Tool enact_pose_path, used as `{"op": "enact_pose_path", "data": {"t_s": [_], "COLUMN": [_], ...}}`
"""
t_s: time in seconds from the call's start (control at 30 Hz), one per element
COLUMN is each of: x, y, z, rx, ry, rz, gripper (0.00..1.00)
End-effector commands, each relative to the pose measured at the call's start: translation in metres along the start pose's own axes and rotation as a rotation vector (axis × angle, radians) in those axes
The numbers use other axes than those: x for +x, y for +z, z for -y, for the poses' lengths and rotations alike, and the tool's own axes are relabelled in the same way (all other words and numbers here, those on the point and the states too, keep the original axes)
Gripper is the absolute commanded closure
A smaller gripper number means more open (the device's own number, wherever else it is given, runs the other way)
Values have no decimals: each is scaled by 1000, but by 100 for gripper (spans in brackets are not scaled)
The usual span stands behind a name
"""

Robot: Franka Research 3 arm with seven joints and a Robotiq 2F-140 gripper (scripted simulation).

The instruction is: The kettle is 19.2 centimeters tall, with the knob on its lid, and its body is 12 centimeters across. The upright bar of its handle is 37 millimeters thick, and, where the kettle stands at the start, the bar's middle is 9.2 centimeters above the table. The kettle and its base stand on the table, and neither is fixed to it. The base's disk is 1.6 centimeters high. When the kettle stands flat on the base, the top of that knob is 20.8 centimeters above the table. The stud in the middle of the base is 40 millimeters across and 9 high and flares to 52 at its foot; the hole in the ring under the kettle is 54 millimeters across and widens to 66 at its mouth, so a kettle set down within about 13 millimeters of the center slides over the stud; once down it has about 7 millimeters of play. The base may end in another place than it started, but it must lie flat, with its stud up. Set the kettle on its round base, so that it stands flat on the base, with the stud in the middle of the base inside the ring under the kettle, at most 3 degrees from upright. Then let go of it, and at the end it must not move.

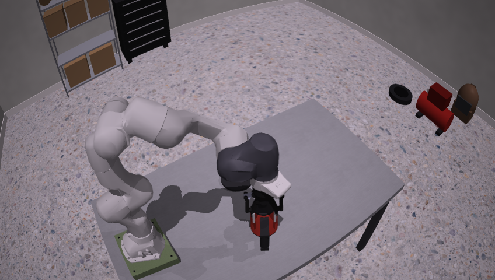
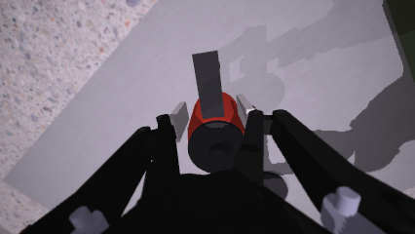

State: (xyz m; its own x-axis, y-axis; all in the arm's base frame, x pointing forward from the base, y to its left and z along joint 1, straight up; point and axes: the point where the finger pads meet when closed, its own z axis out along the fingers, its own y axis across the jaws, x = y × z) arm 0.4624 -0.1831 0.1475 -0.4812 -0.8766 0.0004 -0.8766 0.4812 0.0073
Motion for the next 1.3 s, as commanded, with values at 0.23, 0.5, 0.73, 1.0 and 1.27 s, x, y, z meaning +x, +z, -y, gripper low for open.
{"op": "enact_pose_path", "data": {"t_s": [0.23,0.5,0.73,1.0,1.27], "x": [2,2,2,2,2], "y": [-1,0,8,21,38], "z": [2,2,2,2,2], "rx": [5,5,5,5,5], "ry": [7,7,7,8,7], "rz": [-1,-1,-1,-1,-1], "gripper": [53,53,53,53,53]}}
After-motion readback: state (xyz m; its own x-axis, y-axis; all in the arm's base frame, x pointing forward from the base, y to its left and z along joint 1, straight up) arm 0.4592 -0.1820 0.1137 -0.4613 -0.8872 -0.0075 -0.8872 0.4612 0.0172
